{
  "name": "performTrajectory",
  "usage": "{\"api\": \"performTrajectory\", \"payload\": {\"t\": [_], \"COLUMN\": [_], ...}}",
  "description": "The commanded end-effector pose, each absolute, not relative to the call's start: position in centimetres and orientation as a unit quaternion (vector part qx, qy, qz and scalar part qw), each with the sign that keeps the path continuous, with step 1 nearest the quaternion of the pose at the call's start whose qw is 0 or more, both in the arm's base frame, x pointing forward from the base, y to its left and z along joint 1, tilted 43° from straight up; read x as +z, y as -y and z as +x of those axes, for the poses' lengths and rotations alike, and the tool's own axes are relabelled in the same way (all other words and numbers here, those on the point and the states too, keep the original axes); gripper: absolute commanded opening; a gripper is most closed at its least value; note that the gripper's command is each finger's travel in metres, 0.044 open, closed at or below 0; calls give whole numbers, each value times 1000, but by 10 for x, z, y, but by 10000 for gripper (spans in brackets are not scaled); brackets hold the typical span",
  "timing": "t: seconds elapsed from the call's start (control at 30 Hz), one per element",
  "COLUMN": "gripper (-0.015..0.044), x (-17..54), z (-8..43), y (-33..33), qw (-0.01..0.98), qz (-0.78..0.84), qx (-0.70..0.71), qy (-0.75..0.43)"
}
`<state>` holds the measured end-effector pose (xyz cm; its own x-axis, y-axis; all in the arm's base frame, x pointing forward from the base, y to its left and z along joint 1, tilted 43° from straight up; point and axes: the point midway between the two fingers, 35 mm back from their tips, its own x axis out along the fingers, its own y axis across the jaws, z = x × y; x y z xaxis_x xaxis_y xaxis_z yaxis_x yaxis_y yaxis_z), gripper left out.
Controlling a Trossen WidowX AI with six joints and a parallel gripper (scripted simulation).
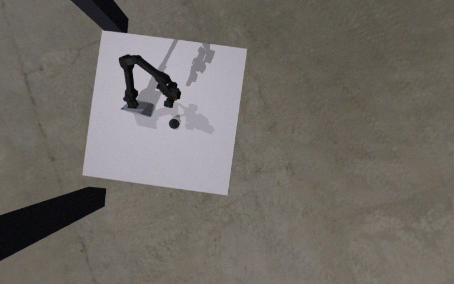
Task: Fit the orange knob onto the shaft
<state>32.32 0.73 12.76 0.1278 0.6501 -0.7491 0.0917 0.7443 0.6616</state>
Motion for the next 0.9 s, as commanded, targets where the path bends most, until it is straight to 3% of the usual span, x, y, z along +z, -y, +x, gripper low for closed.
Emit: {"api": "performTrajectory", "payload": {"t": [0.0, 0.87], "gripper": [0, 0], "x": [117, 50], "z": [325, 327], "y": [4, 57], "qw": [692, 692], "qz": [293, 291], "qx": [199, 200], "qy": [-629, -630]}}
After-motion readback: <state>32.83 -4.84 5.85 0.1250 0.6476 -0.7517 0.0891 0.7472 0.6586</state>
